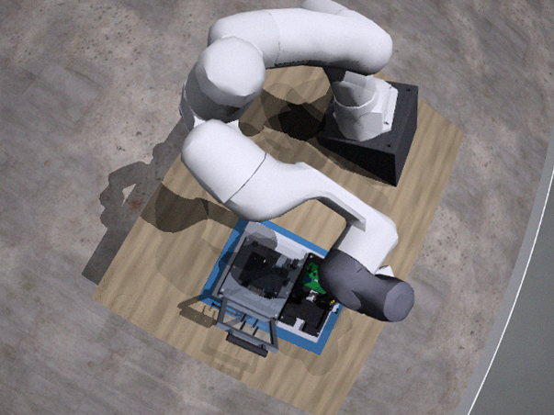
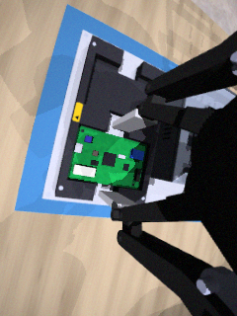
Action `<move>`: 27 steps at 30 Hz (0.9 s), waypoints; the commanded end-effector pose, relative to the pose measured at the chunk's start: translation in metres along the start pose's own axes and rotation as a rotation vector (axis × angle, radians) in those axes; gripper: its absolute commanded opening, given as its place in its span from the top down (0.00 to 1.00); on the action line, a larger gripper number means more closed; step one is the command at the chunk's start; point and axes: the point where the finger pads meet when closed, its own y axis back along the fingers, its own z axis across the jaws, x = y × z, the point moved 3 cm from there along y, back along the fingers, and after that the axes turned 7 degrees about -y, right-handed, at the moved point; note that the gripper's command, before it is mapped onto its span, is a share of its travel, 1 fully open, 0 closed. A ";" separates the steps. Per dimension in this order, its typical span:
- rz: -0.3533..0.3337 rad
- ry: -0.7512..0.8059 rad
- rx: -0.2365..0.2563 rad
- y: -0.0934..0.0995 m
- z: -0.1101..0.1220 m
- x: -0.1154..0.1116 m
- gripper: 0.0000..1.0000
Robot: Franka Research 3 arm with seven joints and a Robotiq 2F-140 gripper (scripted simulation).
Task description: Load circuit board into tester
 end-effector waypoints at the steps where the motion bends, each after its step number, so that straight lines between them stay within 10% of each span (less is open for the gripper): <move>1: 0.002 -0.002 0.000 -0.001 0.001 0.000 0.42; 27: 0.002 -0.002 0.000 -0.005 0.001 0.000 0.42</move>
